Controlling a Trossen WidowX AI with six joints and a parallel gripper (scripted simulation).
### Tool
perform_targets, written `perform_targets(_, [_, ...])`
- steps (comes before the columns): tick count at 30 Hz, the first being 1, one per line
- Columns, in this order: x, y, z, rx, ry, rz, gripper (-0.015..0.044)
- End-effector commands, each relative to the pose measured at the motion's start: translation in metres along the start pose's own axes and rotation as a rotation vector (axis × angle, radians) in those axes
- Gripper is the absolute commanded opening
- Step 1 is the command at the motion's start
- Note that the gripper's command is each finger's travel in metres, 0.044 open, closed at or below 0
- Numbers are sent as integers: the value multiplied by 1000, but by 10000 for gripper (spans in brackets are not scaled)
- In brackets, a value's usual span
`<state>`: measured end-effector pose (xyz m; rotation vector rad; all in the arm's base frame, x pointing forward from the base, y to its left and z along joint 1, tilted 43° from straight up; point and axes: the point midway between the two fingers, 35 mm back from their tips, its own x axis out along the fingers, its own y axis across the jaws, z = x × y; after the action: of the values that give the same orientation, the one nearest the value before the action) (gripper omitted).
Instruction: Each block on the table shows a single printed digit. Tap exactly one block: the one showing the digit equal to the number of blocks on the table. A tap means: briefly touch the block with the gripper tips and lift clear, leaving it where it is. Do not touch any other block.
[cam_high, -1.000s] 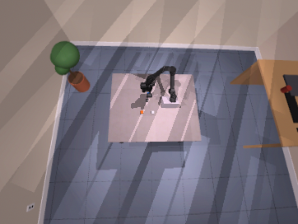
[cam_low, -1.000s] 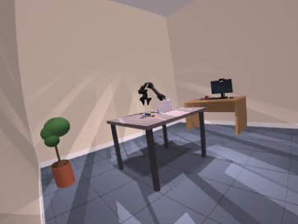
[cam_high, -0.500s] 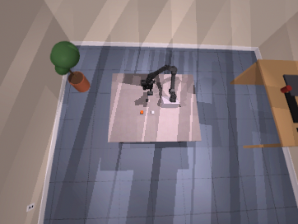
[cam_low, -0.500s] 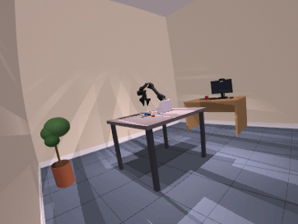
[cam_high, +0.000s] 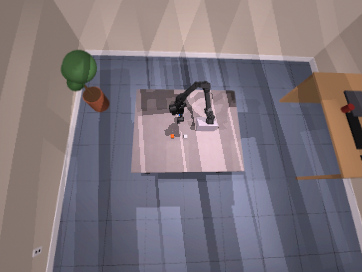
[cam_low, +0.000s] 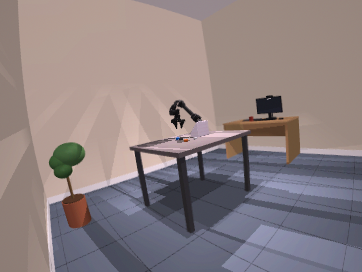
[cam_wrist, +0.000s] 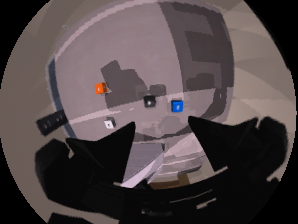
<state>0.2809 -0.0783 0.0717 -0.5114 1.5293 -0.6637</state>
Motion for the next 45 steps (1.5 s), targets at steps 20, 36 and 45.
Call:
perform_targets(20, [0, 13, 4, 13, -1, -1, 400])
perform_targets(36, [81, 12, 4, 13, -2, -4, 20])
perform_targets(45, [82, 12, 4, 13, -2, -4, 20])
